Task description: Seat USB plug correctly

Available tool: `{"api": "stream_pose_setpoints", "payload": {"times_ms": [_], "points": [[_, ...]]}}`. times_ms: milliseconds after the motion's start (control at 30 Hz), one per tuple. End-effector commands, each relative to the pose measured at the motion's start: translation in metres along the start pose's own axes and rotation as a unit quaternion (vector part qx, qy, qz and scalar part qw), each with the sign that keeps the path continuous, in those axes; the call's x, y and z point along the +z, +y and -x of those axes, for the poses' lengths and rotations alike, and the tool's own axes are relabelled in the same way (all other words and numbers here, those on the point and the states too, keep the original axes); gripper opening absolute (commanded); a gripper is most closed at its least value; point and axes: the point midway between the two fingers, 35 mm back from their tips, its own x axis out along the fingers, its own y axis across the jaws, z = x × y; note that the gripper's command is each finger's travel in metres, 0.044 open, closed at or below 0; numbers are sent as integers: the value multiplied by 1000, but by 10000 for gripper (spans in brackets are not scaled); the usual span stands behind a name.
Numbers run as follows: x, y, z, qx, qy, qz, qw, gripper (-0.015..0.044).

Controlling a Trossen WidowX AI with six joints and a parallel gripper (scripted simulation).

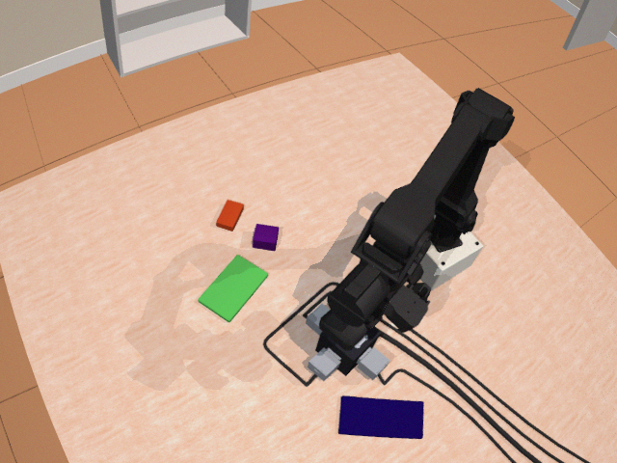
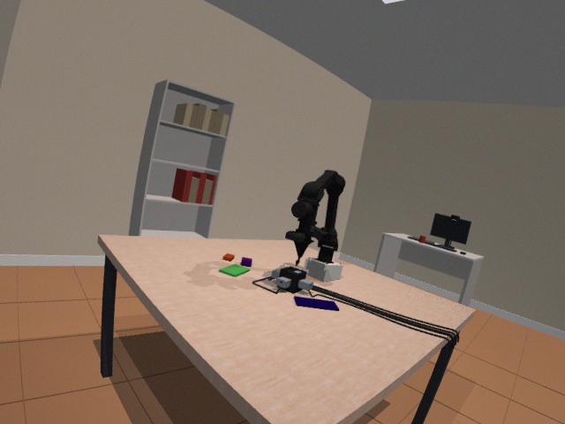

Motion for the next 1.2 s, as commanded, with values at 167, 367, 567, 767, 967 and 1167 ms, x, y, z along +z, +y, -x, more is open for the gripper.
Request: {"api": "stream_pose_setpoints", "payload": {"times_ms": [167,367,567,767,967,1167], "points": [[1,0,-1,-1,-6,1,1000,0],[2,-1,-2,-1,-8,2,1000,0],[2,-1,-3,-1,-11,2,1000,0],[2,-1,-3,-1,-13,2,1000,0],[3,-1,-4,-1,-16,2,1000,0],[3,-1,-5,-1,-19,2,1000,0]]}}
